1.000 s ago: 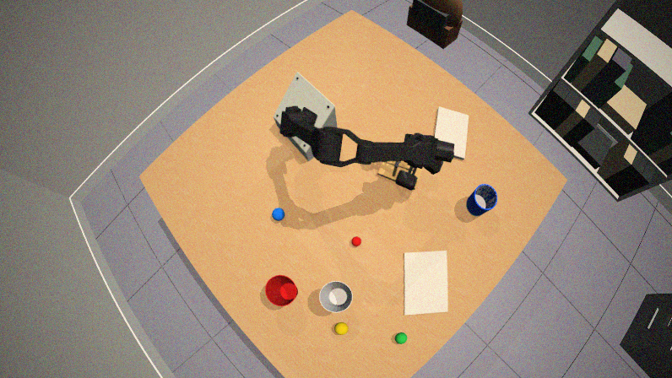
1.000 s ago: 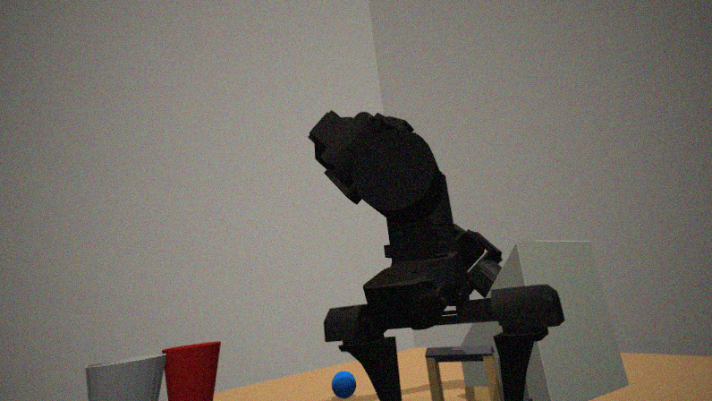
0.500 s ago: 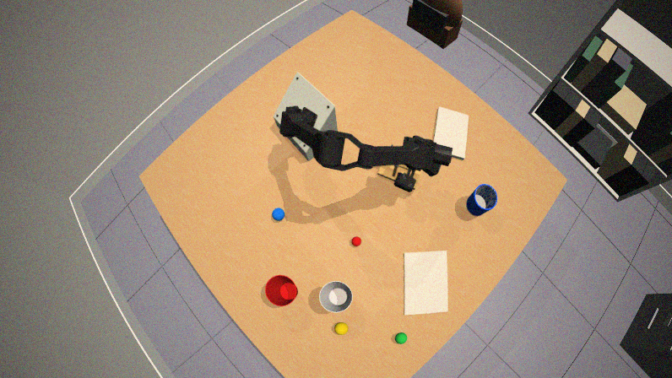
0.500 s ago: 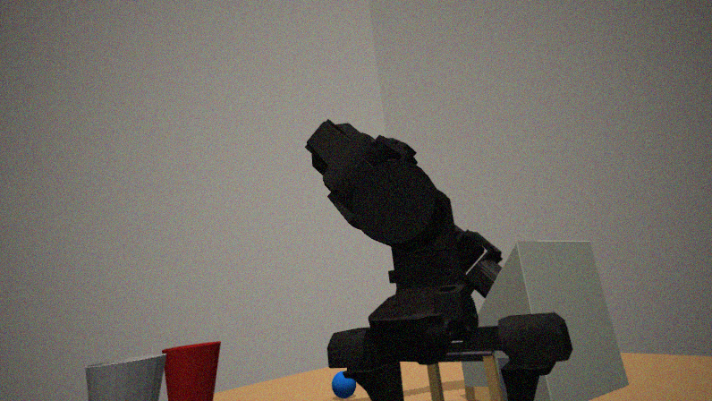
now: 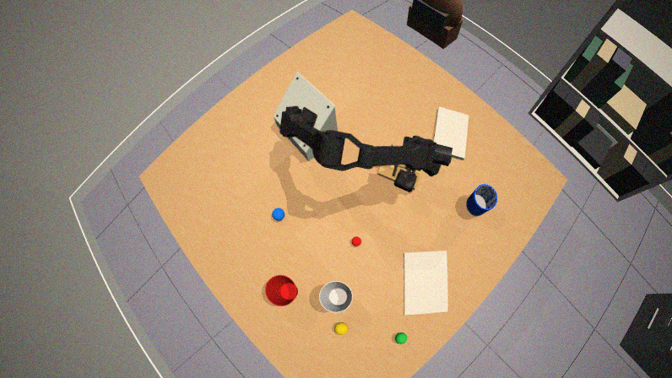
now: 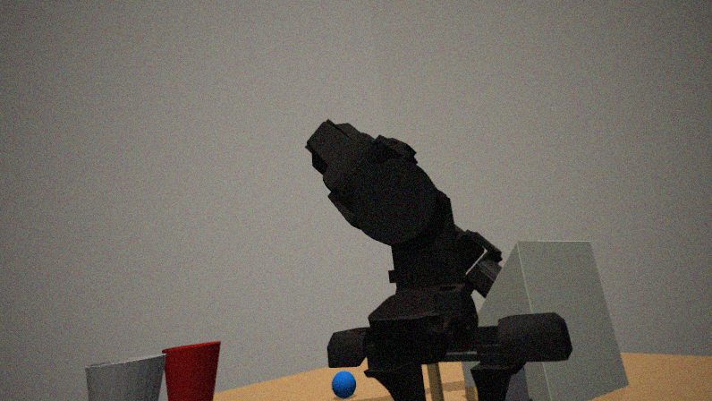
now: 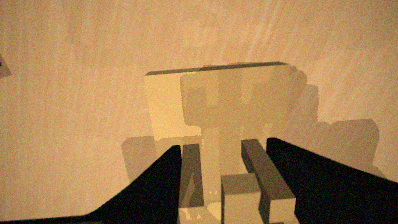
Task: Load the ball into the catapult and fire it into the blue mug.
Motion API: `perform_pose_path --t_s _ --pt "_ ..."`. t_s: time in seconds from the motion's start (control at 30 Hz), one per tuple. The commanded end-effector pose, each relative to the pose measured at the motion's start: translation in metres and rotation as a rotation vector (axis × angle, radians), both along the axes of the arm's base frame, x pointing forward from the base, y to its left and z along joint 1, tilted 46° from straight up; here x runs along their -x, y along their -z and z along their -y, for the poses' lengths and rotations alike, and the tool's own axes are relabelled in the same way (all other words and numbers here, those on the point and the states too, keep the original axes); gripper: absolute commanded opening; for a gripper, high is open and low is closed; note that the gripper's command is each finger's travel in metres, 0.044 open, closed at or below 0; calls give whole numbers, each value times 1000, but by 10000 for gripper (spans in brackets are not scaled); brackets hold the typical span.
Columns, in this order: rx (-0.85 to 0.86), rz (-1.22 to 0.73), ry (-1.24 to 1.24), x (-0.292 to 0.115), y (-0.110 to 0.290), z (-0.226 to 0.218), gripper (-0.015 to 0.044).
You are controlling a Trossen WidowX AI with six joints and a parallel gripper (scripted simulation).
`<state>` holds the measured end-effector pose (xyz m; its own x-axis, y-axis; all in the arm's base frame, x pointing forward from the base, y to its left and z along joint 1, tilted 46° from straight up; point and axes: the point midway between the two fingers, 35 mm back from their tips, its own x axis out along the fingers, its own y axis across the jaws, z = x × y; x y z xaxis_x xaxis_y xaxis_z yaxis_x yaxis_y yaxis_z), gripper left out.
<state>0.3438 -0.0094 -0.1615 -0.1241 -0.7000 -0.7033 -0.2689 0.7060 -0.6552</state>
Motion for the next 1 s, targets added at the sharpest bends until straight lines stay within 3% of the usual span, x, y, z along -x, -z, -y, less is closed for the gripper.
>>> perform_pose_path --t_s 0.0,0.13,0.97 --pt "-1 1 0 0 0 0 92" --pt "-3 1 0 -6 -27 -28 0" --pt "1 -5 -3 -4 -14 -14 0"
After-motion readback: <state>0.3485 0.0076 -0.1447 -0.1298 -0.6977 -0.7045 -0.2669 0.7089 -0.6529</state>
